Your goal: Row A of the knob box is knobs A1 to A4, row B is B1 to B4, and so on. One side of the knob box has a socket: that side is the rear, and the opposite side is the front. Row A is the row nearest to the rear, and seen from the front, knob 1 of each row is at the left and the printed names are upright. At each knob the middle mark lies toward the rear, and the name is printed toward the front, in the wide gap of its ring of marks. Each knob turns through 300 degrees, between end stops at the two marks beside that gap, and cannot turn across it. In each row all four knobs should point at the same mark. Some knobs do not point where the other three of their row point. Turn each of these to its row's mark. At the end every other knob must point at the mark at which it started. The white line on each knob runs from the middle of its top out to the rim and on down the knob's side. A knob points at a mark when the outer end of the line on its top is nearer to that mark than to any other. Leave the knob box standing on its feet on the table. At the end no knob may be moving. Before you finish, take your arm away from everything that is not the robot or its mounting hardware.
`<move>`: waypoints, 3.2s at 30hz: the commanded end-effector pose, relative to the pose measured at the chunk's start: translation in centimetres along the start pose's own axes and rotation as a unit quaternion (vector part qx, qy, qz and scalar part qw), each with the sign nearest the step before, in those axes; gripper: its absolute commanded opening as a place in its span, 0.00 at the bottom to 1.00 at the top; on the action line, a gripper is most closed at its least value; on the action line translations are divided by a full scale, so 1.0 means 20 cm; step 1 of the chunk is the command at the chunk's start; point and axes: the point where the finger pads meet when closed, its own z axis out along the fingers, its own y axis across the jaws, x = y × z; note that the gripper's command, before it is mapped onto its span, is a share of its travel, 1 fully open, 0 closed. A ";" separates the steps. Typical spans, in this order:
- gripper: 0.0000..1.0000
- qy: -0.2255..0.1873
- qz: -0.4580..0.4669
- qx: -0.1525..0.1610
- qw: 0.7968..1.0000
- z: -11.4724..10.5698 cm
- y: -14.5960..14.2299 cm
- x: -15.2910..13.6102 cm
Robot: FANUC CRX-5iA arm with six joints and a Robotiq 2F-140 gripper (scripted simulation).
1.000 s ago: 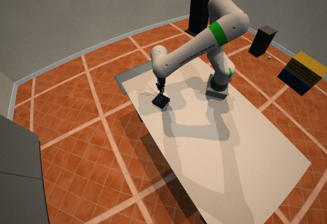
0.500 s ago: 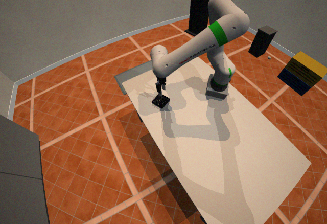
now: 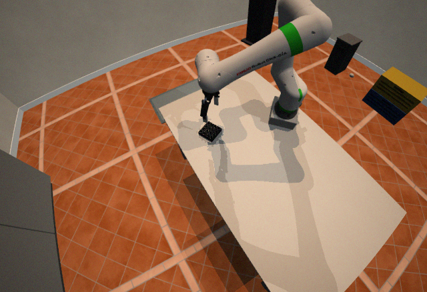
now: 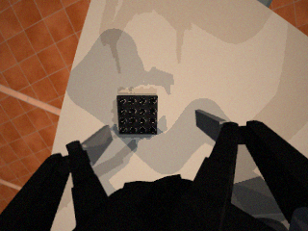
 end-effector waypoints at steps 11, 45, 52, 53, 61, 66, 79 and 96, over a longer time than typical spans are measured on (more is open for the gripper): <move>1.00 0.000 0.000 0.000 1.000 -0.24 0.00 0.00; 1.00 0.000 0.000 0.000 1.000 -0.24 0.00 0.00; 1.00 0.000 0.000 0.000 1.000 -0.24 0.00 0.00; 1.00 0.000 0.000 0.000 1.000 -0.24 0.00 0.00; 1.00 0.000 0.000 0.000 1.000 -0.24 0.00 0.00; 1.00 0.000 0.000 0.000 1.000 -0.24 0.00 0.00; 1.00 0.000 0.000 0.000 1.000 -0.24 0.00 0.00; 1.00 0.000 0.000 0.000 1.000 -0.24 0.00 0.00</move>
